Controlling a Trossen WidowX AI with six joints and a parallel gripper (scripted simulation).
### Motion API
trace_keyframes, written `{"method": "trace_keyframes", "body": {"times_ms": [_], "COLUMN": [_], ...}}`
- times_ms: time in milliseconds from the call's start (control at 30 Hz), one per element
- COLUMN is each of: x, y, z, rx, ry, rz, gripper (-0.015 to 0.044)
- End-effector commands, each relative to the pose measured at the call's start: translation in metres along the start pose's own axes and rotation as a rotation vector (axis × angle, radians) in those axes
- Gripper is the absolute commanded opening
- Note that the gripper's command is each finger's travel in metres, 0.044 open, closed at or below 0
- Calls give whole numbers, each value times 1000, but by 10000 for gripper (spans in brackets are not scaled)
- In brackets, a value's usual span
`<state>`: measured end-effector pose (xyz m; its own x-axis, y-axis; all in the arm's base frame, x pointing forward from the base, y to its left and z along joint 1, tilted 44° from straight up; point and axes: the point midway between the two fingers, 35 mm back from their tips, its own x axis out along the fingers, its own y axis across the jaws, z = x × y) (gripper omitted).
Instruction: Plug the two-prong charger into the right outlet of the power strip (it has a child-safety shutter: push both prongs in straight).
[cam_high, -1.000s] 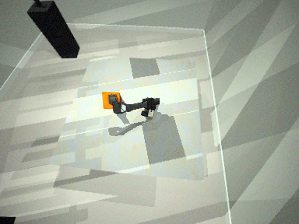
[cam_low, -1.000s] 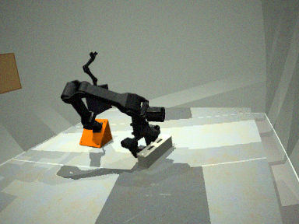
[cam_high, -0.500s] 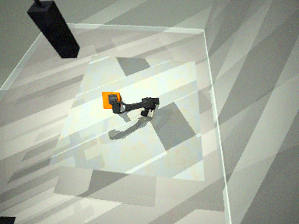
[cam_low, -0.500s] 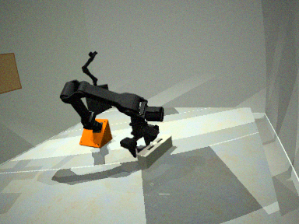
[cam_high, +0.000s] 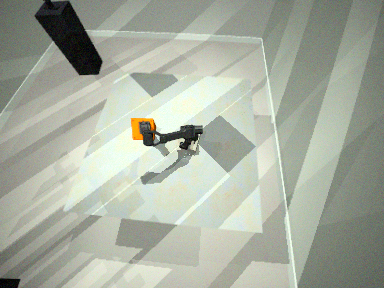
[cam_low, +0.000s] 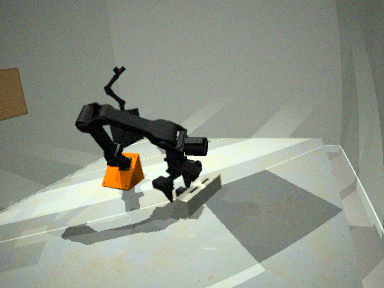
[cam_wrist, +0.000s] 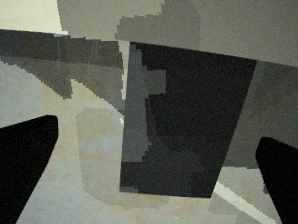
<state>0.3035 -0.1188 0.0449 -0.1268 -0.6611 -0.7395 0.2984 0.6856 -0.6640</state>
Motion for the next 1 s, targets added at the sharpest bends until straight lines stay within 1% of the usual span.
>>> {"method": "trace_keyframes", "body": {"times_ms": [0, 967], "x": [-1, 2], "y": [0, 0], "z": [-3, -35], "rx": [6, 6], "ry": [-7, -7], "rz": [-1, -1], "gripper": [440, 440]}}
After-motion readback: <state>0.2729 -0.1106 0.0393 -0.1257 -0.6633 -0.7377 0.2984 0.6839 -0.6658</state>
